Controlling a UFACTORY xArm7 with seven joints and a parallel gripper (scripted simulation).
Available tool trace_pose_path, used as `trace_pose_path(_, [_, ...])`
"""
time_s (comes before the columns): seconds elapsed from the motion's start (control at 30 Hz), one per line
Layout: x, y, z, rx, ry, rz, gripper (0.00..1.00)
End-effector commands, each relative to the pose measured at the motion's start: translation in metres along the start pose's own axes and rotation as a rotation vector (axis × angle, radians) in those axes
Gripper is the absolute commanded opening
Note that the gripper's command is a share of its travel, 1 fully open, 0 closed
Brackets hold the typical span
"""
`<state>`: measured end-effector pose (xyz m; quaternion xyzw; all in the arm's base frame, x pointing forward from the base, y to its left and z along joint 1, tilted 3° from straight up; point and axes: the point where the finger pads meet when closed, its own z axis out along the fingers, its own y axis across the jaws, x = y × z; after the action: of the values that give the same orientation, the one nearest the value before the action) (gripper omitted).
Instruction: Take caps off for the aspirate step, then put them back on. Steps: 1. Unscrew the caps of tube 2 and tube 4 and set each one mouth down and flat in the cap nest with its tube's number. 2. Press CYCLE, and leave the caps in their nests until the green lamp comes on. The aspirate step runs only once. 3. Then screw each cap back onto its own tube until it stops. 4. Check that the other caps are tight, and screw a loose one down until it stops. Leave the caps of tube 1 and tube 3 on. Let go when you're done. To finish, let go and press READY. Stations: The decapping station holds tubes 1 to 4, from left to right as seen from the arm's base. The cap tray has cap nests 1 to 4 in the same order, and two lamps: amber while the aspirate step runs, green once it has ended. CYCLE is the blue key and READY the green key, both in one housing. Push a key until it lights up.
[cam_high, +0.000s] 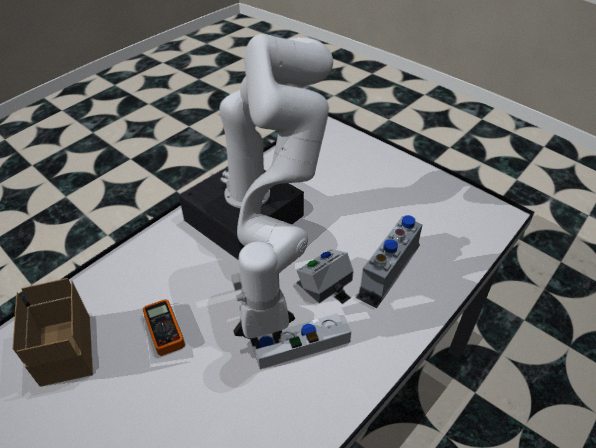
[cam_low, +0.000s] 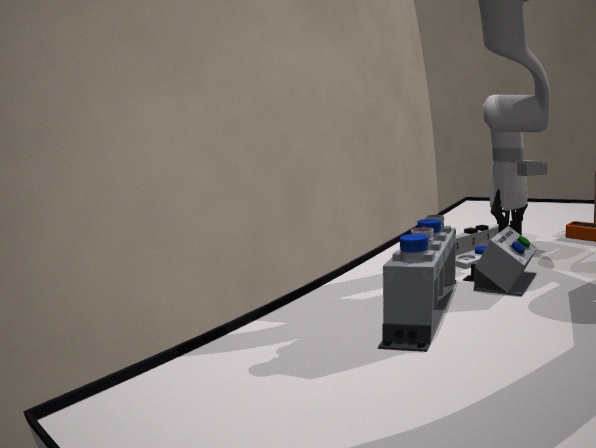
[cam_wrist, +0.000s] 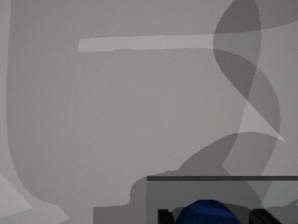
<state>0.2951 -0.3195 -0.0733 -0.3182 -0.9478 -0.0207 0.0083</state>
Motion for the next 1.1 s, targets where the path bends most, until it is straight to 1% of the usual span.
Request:
trace_pose_path(0.0, [-0.002, -0.001, -0.001, 0.001, -0.004, 0.0, 0.46])
trace_pose_path(0.33, [-0.002, -0.001, -0.001, 0.001, -0.004, 0.0, 0.46])
trace_pose_path(0.83, [-0.002, 0.0, -0.076, 0.0, -0.004, 0.0, 0.46])
trace_pose_path(0.9, [-0.002, 0.0, -0.076, 0.0, -0.004, 0.0, 0.46])
trace_pose_path(1.07, [-0.002, 0.0, -0.101, 0.0, -0.004, 0.0, 0.46])
